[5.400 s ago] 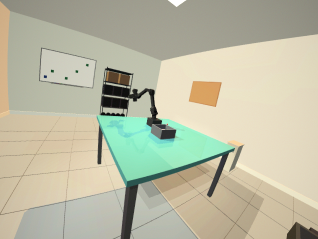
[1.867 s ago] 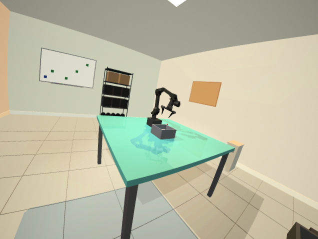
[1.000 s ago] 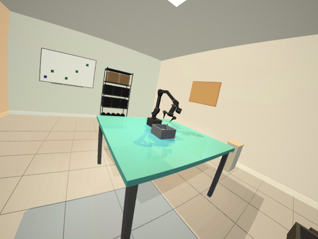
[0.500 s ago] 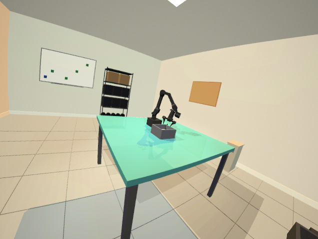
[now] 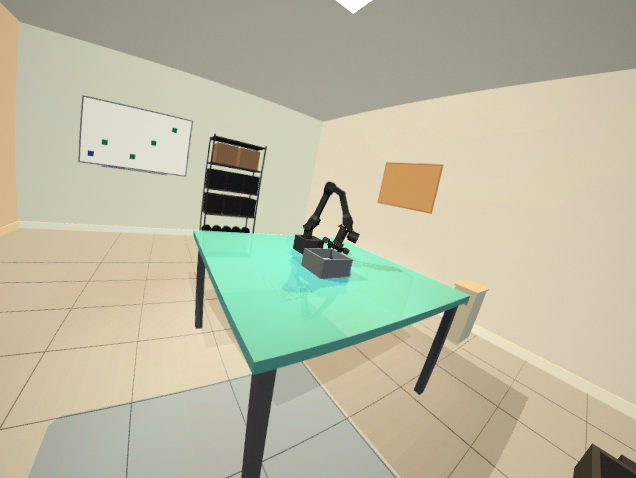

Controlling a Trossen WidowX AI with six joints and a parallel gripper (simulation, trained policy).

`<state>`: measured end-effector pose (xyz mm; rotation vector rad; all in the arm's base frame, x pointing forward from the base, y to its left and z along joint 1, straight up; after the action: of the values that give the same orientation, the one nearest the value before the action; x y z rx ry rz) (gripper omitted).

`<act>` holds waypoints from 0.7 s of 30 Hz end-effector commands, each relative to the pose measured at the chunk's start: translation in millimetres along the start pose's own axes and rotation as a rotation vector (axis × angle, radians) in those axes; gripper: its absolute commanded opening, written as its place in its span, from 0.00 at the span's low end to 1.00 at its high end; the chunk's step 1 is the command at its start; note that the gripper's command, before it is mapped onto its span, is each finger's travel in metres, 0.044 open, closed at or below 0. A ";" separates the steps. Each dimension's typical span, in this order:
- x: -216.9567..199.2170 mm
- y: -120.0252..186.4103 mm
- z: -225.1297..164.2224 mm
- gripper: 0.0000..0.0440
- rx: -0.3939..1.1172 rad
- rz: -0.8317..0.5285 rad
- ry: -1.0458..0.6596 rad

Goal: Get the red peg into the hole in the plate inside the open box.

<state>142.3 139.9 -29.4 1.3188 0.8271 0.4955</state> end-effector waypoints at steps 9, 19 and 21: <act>3.6 6.2 1.2 0.00 -0.017 -0.038 0.034; 11.0 46.8 12.0 0.00 -0.059 -0.006 0.043; 11.6 55.2 15.0 0.00 -0.067 -0.003 0.039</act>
<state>162.4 149.5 12.0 1.2551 0.8490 0.5315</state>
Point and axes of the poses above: the point midway between the two fingers, 35 mm back from their tips, its own y axis back along the fingers, its own x axis across the jaws, z = x × y, the point moved 2 cm from there along y, back along the fingers, and after that the axes turned 2 degrees about -y, right-handed, at the moved point
